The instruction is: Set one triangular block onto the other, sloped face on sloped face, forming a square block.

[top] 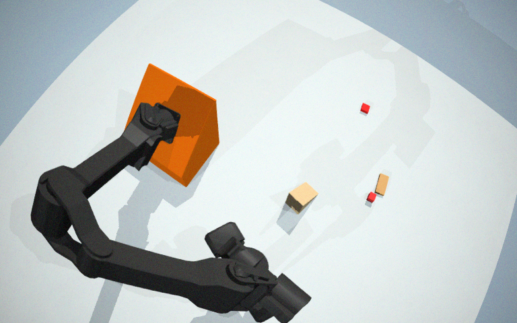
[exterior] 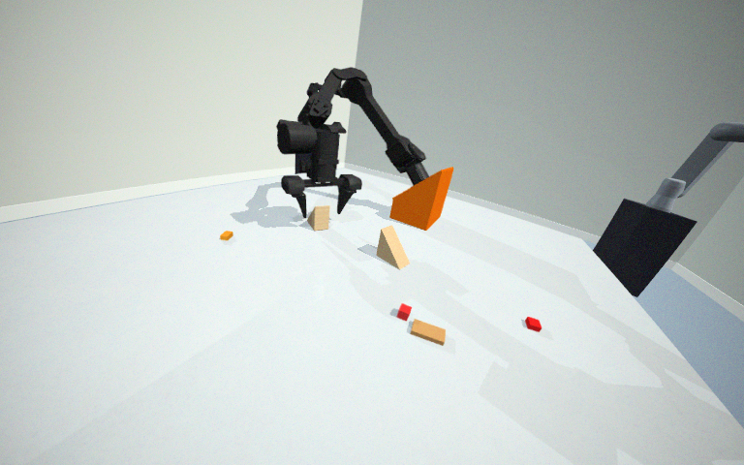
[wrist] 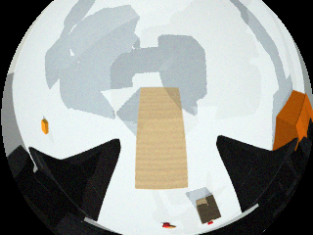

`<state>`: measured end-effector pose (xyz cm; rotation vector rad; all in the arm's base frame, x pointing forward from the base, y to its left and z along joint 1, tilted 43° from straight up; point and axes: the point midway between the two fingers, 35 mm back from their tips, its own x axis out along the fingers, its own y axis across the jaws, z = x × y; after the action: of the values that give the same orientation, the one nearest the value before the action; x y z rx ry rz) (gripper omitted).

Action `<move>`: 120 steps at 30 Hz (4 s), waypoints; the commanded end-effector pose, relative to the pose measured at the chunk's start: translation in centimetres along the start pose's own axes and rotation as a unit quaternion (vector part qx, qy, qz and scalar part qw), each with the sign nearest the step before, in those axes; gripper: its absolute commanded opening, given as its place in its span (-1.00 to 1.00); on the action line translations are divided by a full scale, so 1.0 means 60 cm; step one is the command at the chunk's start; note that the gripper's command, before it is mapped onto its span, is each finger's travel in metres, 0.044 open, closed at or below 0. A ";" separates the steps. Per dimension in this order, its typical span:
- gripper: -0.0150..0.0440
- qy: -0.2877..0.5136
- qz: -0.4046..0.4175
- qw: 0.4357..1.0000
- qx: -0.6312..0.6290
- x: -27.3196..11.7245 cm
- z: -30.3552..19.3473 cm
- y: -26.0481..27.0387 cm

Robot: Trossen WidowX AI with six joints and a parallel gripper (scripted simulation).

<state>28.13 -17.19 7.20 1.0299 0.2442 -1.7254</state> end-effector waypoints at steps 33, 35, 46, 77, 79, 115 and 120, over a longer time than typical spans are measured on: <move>1.00 -0.209 0.009 0.978 0.011 -0.106 -0.087 0.008; 1.00 -0.209 0.009 0.978 0.011 -0.101 -0.085 0.009; 1.00 -0.205 0.008 0.979 0.011 -0.073 -0.077 0.012; 1.00 -0.205 0.009 0.979 0.010 0.004 -0.042 0.014; 1.00 -0.205 0.009 0.979 0.010 0.009 -0.040 0.014; -0.16 -0.213 0.010 0.977 0.011 0.043 -0.017 0.011; -0.49 -0.211 0.009 0.977 0.013 0.039 -0.018 0.010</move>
<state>28.98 -18.55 4.86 0.6529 -0.0557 -1.8882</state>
